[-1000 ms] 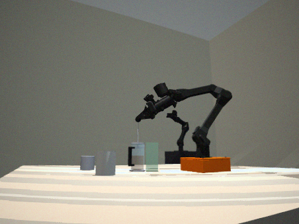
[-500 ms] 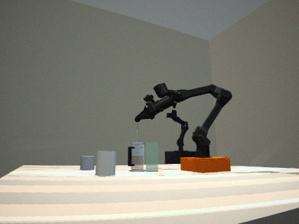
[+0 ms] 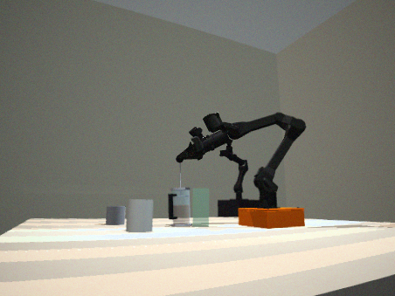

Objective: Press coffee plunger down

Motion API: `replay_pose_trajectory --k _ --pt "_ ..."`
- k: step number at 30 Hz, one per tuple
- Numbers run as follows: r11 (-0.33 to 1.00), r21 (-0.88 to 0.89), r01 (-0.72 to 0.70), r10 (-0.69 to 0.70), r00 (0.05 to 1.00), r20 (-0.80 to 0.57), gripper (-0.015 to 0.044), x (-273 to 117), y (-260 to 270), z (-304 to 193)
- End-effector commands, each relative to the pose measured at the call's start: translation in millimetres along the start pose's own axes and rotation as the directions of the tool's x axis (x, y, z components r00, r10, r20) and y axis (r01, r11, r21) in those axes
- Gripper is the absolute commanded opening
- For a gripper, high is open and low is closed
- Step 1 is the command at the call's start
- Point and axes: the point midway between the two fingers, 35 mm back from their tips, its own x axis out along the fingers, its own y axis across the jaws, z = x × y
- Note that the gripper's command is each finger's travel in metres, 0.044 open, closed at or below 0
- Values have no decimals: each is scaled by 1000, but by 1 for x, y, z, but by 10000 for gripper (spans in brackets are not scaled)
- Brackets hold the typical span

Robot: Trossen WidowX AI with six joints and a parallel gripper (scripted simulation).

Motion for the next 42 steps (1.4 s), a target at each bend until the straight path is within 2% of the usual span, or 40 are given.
replay_pose_trajectory --k 1,42 --pt "1000 -2 -1 0 998 -65 121 11 0 -28" --pt "1000 -2 -1 0 998 -64 121 53 0 -72"
